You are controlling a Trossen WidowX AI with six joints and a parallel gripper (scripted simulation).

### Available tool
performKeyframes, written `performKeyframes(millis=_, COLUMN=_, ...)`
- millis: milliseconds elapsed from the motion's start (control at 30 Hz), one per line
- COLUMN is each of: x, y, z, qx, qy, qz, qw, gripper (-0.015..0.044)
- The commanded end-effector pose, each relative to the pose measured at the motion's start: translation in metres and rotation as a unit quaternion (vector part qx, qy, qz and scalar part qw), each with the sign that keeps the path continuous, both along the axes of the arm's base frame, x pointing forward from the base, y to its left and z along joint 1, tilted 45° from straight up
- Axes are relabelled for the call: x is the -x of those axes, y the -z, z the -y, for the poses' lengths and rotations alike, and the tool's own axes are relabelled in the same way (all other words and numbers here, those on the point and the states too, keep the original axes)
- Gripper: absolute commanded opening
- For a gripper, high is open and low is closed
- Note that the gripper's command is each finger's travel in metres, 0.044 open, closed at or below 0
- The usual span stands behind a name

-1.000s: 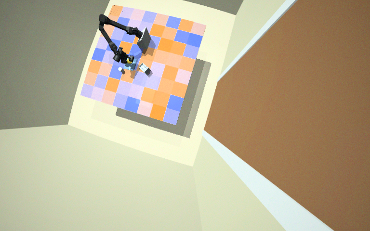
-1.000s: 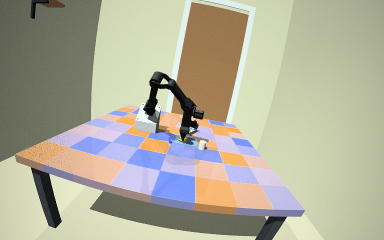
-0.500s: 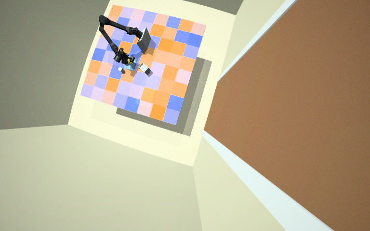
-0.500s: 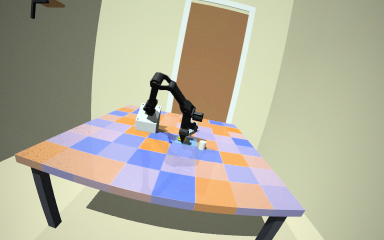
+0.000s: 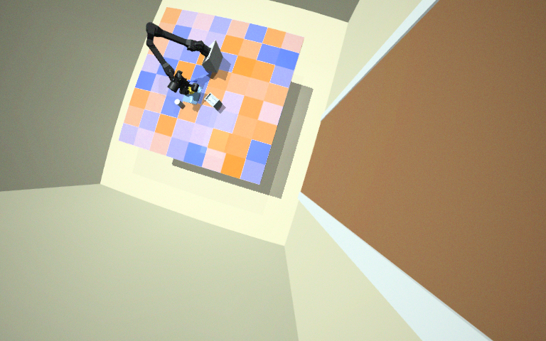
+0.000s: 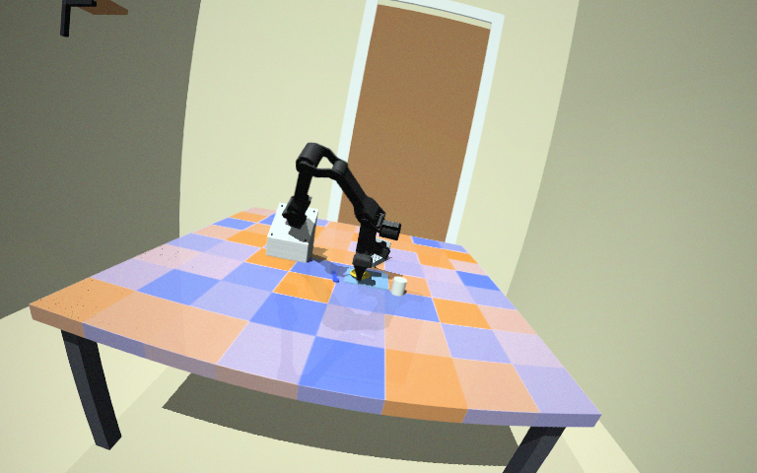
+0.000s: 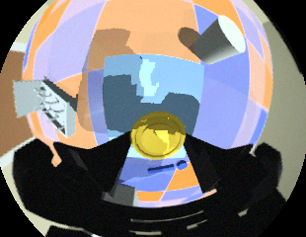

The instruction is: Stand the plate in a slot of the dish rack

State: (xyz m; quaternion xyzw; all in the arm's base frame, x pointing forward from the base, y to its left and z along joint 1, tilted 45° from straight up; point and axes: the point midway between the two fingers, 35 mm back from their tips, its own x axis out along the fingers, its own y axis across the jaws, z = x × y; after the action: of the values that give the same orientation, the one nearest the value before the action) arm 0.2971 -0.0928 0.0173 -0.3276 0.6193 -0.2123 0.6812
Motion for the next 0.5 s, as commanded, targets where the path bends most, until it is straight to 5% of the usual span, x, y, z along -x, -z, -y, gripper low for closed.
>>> performKeyframes(millis=0, x=-0.002, y=-0.004, z=-0.006, qx=-0.003, qy=-0.001, qz=0.0, qw=1.0, gripper=0.0202)
performKeyframes(millis=267, x=-0.005, y=-0.029, z=-0.04, qx=-0.011, qy=-0.002, qz=-0.001, qw=1.0, gripper=0.0)
performKeyframes(millis=467, x=-0.003, y=-0.05, z=-0.064, qx=-0.014, qy=-0.002, qz=-0.002, qw=1.0, gripper=0.0)
